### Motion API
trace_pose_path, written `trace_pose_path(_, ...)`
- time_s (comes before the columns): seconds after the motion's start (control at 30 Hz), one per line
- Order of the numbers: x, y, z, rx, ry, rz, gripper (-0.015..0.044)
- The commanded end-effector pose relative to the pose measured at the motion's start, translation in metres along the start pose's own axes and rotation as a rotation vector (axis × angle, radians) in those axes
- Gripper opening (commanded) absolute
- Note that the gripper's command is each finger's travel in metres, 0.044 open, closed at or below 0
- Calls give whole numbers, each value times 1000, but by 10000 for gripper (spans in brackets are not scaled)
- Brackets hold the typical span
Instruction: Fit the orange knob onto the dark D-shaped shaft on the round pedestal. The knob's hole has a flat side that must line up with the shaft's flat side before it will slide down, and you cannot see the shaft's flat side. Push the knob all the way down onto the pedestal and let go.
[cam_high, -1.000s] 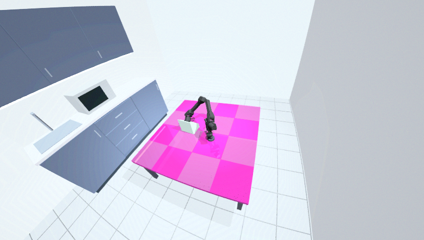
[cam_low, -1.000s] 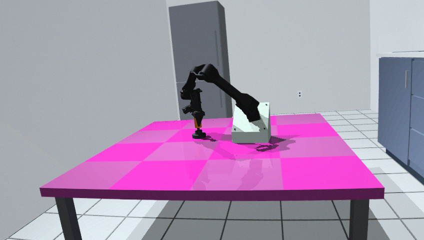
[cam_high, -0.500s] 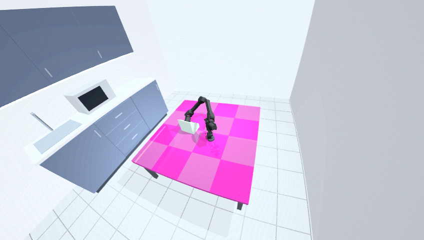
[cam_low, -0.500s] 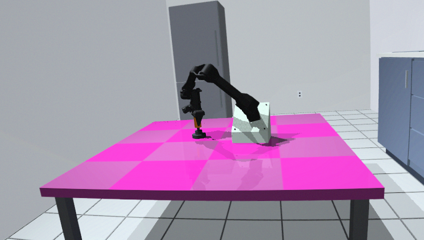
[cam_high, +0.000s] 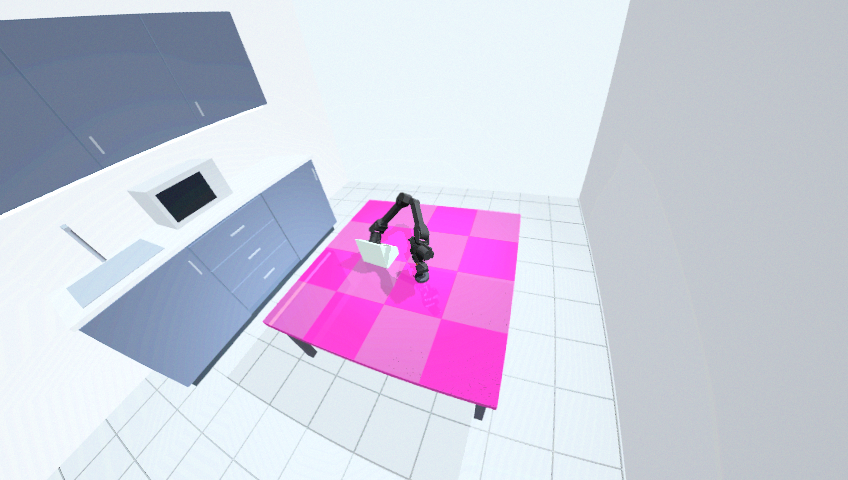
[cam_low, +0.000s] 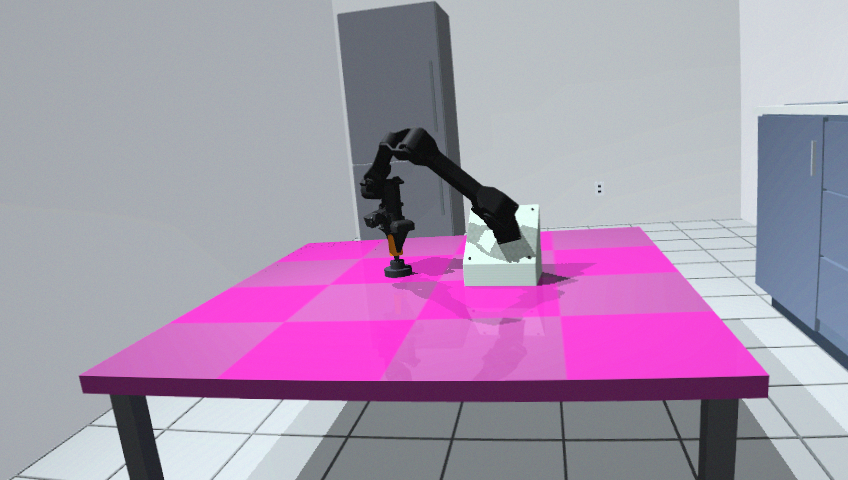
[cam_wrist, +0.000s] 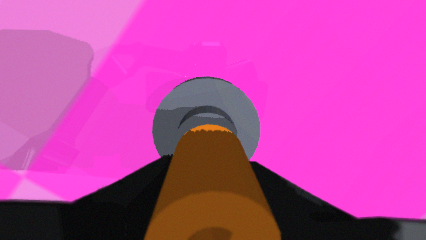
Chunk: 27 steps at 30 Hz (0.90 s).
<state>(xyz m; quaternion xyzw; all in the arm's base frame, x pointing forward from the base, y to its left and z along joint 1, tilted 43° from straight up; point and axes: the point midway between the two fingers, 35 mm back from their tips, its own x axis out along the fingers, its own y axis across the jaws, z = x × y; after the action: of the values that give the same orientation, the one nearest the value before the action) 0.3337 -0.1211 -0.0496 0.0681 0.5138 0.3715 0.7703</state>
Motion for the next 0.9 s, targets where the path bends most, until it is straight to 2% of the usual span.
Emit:
trace_pose_path(0.0,0,2,0,-10,-2,1,0)
trace_pose_path(0.87,0,1,0,-10,-2,1,0)
